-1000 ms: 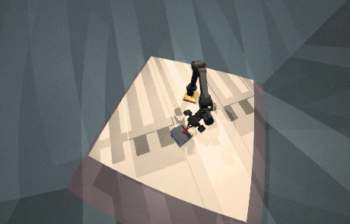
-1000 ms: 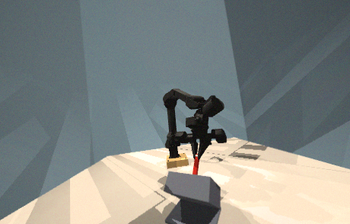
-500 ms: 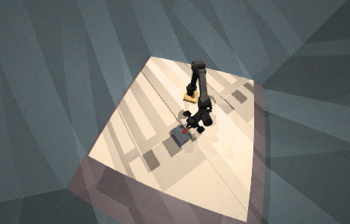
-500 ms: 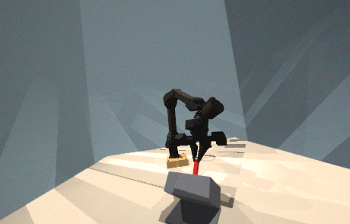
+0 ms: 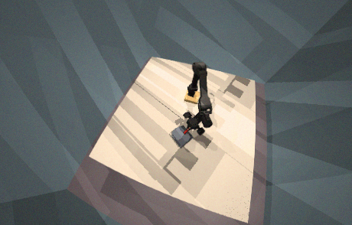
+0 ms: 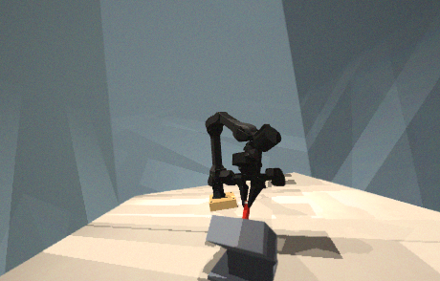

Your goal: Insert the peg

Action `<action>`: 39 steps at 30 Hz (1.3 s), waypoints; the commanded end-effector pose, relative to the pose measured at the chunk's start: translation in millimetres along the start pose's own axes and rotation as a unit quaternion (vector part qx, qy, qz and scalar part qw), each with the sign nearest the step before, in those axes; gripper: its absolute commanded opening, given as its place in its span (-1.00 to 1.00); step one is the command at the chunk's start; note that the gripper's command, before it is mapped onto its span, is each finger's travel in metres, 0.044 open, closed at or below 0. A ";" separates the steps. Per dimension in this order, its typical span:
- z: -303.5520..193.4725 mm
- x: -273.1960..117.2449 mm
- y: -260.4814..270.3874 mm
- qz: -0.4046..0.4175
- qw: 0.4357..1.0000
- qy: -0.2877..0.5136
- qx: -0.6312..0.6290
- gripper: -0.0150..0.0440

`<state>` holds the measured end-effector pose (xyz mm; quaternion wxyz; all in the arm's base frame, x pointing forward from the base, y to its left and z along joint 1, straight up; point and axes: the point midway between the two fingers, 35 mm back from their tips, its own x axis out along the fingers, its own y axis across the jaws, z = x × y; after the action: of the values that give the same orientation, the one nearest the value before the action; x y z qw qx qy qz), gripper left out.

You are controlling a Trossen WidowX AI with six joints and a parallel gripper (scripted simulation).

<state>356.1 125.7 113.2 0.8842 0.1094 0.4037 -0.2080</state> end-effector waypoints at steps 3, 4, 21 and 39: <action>-0.4 2.3 0.7 0.002 1.000 0.002 -0.001 -0.49; -0.4 2.4 0.7 0.002 1.000 0.002 -0.001 -0.49; 0.2 2.6 0.1 0.000 1.000 0.000 0.000 -0.14; -0.5 -14.1 1.7 0.001 1.000 0.002 -0.001 1.00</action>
<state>350.5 129.1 117.3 0.8822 0.1075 0.4092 -0.2066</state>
